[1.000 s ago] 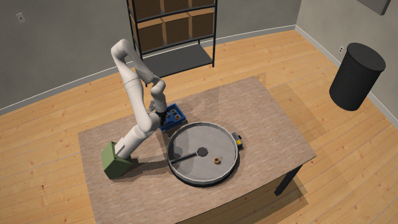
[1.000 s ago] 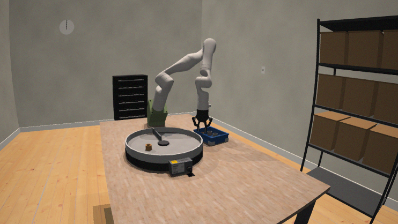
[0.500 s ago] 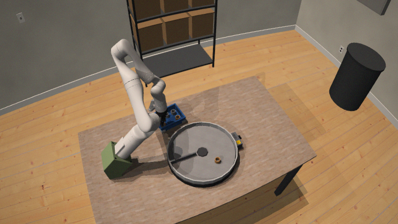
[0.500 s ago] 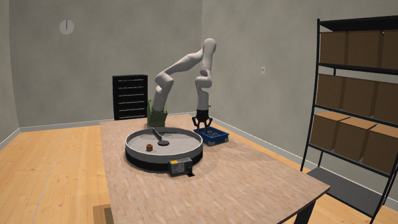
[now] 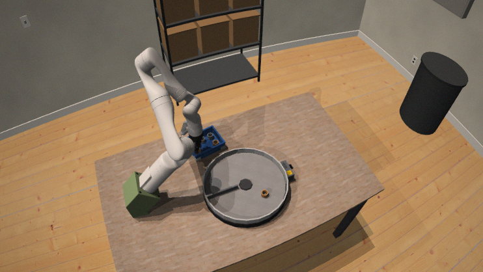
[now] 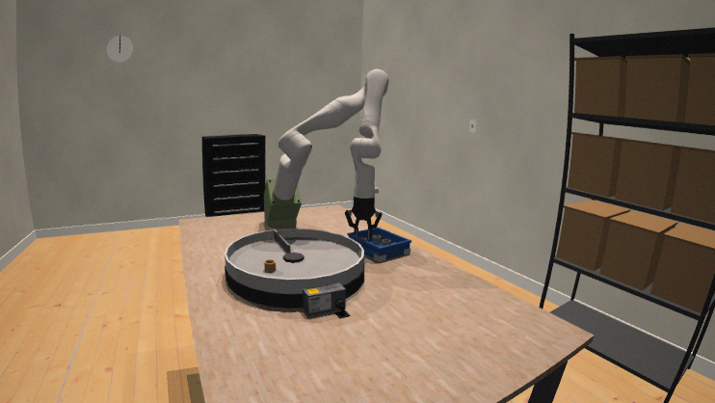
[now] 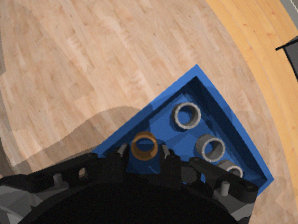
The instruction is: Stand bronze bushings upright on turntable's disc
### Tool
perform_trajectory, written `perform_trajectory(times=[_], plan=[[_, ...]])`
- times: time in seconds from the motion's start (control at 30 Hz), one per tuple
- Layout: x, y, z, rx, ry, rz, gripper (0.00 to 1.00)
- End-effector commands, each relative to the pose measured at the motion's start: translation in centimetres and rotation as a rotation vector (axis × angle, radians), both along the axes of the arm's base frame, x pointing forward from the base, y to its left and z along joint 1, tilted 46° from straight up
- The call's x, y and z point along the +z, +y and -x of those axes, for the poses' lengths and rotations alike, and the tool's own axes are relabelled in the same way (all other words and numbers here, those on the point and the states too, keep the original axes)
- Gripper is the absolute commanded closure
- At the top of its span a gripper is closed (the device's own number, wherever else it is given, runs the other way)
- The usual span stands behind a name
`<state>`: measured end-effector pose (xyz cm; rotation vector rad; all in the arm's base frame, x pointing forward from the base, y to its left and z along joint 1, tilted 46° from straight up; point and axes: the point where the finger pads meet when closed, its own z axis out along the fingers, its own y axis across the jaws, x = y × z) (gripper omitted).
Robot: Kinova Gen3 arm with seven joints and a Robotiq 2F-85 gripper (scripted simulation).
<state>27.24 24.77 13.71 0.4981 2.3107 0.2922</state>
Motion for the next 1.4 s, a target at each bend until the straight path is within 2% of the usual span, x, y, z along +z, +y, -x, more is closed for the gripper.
perform_trajectory(times=[0.0, 0.4, 1.37], plan=[[-0.1, 0.0, -0.1, -0.001, 0.0, 0.0, 0.61], [-1.3, 0.1, -1.3, -0.001, 0.0, 0.0, 0.61], [-1.3, 0.1, -1.4, -0.001, 0.0, 0.0, 0.61]])
